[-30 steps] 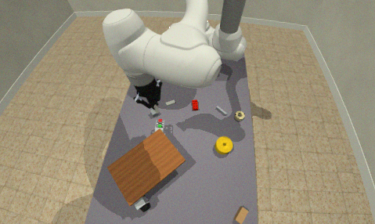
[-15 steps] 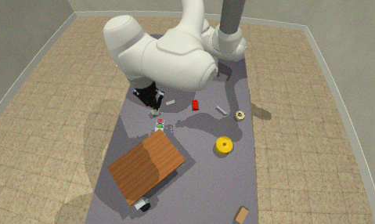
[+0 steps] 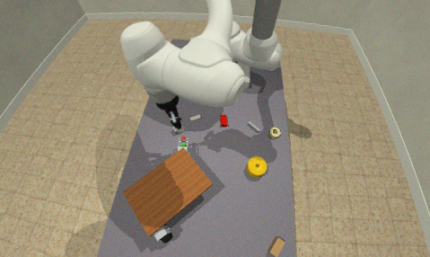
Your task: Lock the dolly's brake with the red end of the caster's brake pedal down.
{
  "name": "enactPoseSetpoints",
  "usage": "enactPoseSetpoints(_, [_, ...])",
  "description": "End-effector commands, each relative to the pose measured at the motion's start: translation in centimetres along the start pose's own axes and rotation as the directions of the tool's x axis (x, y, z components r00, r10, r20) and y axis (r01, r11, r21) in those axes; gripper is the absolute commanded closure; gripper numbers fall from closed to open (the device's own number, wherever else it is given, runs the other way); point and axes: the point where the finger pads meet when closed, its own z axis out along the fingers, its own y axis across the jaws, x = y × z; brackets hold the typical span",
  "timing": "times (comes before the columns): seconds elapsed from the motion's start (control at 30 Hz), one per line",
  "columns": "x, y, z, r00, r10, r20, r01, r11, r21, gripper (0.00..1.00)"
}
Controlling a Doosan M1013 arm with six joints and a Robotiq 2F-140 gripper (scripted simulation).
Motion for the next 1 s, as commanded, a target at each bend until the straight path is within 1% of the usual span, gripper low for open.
enactPoseSetpoints(0.0, [-0.03,-0.02,0.3,0.979,0.204,0.029,-0.205,0.979,0.026,1.0])
enactPoseSetpoints(0.03, [-0.03,-0.02,0.3,0.979,0.204,0.029,-0.205,0.979,0.026,1.0])
enactPoseSetpoints(0.07, [-0.03,-0.02,0.32,0.945,0.325,0.043,-0.327,0.945,0.033,1.0])
enactPoseSetpoints(0.13, [-0.03,-0.02,0.33,0.94,0.339,0.044,-0.341,0.94,0.033,1.0])
enactPoseSetpoints(0.97, [-0.03,-0.02,0.34,0.938,0.344,0.044,-0.345,0.938,0.033,1.0])
